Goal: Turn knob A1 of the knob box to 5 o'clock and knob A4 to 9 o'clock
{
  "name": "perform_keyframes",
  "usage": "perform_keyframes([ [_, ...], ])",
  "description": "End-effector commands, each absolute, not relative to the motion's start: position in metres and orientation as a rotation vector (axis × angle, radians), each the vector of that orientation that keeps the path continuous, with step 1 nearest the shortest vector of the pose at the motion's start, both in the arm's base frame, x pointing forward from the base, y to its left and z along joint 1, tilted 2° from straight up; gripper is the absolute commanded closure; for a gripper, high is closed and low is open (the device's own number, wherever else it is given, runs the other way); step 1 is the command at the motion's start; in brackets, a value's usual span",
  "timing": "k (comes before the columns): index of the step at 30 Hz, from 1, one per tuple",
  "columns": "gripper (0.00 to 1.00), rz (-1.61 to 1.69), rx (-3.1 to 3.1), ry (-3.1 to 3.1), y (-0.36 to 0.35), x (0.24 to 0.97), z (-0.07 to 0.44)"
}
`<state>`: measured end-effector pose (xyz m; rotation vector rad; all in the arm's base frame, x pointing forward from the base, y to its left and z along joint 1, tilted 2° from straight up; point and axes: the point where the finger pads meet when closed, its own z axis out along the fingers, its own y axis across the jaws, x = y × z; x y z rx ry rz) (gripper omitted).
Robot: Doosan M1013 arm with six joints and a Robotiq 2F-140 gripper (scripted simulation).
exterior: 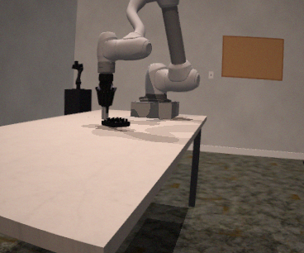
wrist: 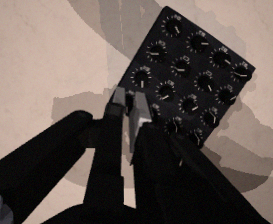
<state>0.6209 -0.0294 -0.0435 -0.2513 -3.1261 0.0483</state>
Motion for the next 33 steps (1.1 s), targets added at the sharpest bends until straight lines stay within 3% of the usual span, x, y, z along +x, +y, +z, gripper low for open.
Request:
perform_keyframes([
  [1, 0.95, 0.048, -0.247, -3.127, -0.0293, 0.6209, -0.0434],
  [33, 0.95, 0.045, 0.499, -3.089, -0.0293, 0.6209, -0.0434],
])
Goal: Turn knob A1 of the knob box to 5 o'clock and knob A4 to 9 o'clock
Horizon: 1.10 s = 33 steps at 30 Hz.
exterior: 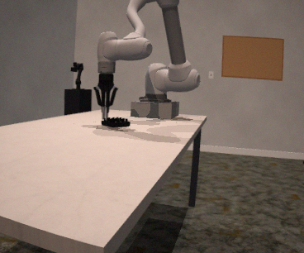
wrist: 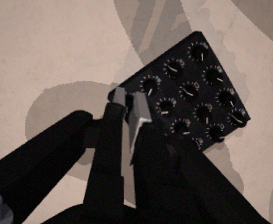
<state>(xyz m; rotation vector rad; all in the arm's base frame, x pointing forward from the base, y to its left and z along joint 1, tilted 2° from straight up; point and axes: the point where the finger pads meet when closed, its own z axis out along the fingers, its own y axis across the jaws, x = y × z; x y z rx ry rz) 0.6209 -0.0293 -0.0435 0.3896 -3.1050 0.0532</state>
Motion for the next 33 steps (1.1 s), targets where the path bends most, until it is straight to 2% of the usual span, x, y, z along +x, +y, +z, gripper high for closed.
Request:
perform_keyframes([
  [1, 0.95, 0.044, 0.541, -3.082, -0.0293, 0.6209, -0.0434],
  [18, 0.95, 0.04, 1.088, -2.928, -0.0293, 0.6209, -0.0434],
  [33, 0.95, 0.038, 1.313, -2.832, -0.0293, 0.6209, -0.0434],
])
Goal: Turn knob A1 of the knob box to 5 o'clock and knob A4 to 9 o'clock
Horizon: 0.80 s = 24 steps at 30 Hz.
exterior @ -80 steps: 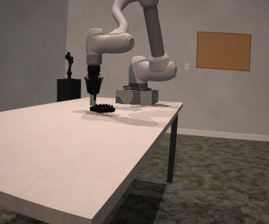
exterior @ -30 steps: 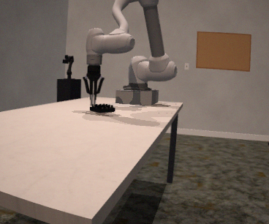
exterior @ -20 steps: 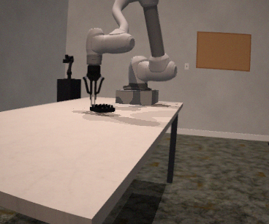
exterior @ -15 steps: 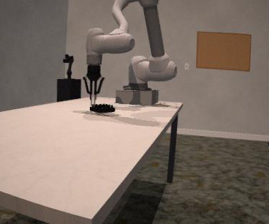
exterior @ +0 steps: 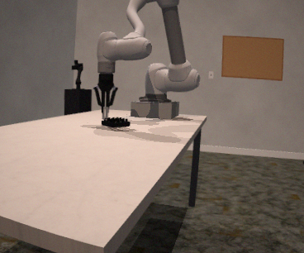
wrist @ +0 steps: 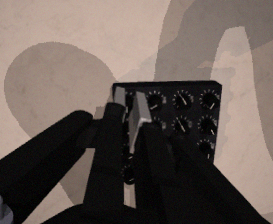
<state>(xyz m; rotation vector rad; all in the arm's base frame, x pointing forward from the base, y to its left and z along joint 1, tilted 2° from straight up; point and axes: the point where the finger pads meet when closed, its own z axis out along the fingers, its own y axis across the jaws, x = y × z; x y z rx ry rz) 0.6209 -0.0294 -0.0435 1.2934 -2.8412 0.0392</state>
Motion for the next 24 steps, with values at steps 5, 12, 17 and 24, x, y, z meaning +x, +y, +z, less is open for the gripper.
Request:
perform_keyframes([
  [5, 0.95, 0.038, 1.329, -2.825, -0.0293, 0.6209, -0.0434],
  [12, 0.95, 0.038, 1.336, -2.822, -0.0293, 0.6209, -0.0434],
  [17, 0.95, 0.038, 1.336, -2.822, -0.0293, 0.6209, -0.0434],
  [24, 0.88, 0.038, 1.336, -2.822, -0.0293, 0.6209, -0.0434],
])
